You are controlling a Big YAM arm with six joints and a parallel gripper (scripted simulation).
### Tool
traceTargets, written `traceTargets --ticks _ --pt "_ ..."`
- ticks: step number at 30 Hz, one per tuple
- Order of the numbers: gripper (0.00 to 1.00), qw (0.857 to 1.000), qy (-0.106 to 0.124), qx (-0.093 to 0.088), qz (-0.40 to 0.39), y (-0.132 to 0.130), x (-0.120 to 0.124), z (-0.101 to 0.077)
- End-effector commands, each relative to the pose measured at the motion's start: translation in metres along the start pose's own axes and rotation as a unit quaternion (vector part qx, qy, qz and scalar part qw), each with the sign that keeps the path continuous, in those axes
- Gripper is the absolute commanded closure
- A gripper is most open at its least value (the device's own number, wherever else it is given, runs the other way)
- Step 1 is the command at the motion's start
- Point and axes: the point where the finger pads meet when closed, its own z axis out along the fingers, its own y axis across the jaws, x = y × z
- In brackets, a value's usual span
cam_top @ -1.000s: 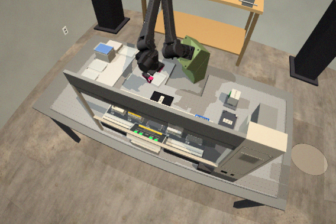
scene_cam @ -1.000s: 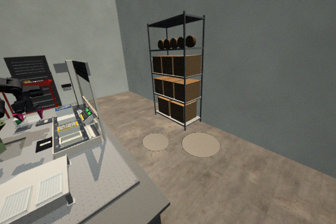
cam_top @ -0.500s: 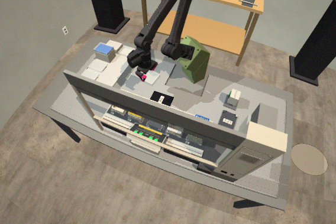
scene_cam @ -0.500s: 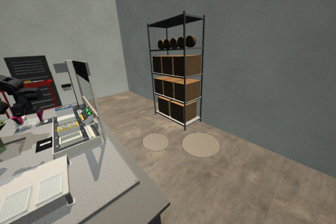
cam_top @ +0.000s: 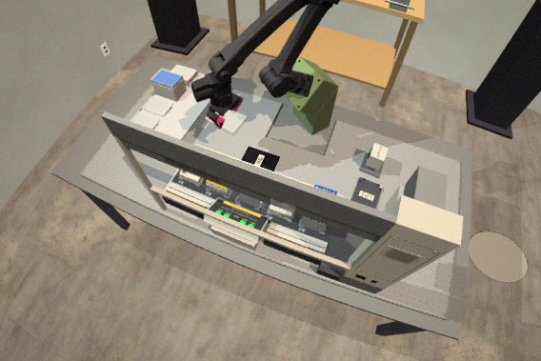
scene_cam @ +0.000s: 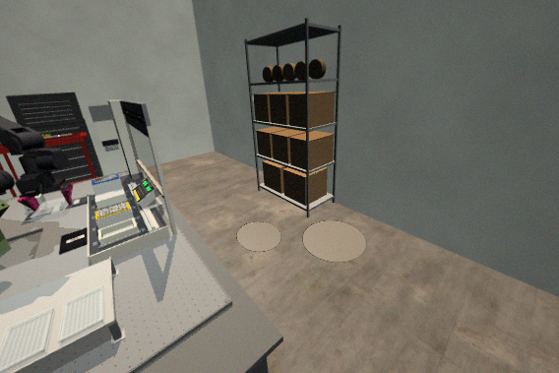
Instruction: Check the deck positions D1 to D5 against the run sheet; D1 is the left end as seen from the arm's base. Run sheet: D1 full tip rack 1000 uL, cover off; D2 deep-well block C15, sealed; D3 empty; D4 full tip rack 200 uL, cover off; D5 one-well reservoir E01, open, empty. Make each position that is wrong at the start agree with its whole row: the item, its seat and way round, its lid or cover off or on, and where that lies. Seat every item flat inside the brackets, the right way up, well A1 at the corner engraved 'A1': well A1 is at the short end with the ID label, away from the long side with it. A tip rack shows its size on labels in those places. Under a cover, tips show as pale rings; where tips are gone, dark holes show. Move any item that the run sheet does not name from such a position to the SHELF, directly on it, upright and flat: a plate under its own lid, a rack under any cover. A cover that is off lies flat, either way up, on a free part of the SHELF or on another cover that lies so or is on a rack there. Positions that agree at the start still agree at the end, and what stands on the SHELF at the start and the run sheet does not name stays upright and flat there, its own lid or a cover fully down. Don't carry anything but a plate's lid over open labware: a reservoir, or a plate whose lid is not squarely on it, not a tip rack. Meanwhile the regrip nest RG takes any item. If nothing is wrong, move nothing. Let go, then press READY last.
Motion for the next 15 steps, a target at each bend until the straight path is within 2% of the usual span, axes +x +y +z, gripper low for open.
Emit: traceTargets --ticks 1,6,8,10,11,13,14,15 --pt "1.0 0.999 -0.017 -0.013 -0.032 0.019 -0.035 -0.01" --pt "1.0 0.999 -0.019 -0.01 -0.035 0.022 -0.06 -0.008" --pt "1.0 0.999 -0.019 -0.01 -0.035 0.022 -0.06 -0.008" --pt "1.0 1.0 0.003 0.012 -0.025 -0.001 -0.045 0.006" --pt "1.0 1.0 0.004 0.013 -0.025 -0.001 -0.045 0.006" --pt "1.0 1.0 0.004 0.013 -0.025 -0.001 -0.045 0.006" --pt "1.0 0.999 -0.016 -0.006 -0.044 0.021 -0.064 -0.008" --pt "1.0 0.998 -0.018 -0.008 -0.056 0.023 -0.07 -0.008"
